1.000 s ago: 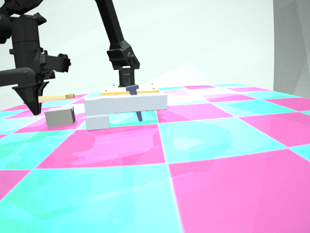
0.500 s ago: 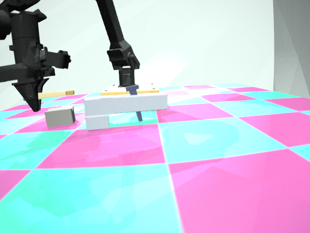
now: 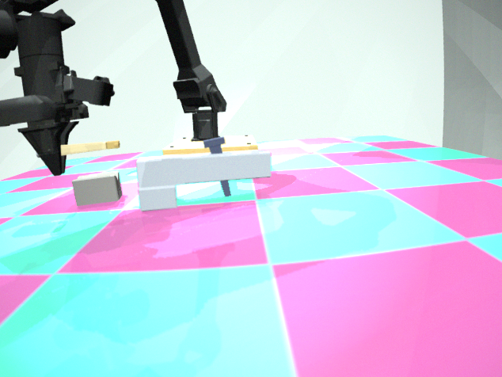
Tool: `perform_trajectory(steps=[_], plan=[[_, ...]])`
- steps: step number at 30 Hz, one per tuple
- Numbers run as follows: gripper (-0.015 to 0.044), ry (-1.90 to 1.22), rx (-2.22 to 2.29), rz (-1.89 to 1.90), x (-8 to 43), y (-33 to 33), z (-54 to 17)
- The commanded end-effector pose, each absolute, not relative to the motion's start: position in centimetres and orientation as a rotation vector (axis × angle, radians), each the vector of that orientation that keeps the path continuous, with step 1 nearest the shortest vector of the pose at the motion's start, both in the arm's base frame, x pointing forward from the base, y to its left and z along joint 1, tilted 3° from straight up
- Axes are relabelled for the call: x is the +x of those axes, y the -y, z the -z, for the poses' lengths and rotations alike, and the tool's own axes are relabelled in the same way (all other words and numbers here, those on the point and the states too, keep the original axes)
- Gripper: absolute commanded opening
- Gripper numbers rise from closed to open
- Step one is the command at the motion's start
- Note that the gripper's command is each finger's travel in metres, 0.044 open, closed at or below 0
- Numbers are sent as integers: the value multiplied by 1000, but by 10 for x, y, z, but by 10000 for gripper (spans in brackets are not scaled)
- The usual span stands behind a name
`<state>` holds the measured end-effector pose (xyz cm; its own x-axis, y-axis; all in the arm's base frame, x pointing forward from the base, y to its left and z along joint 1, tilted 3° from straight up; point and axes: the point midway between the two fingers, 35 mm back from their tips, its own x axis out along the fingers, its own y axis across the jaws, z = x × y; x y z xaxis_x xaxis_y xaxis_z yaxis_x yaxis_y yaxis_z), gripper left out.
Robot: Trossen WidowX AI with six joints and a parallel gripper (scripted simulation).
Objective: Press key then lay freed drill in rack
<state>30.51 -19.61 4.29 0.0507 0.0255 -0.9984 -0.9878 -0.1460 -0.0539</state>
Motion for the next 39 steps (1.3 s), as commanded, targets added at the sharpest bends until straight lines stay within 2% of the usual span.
perform_trajectory(steps=[1, 39], plan=[[0, -1081, -1331, -1286, 306, 197, -46], [0, -1086, -1330, -1289, 250, 218, -34]])
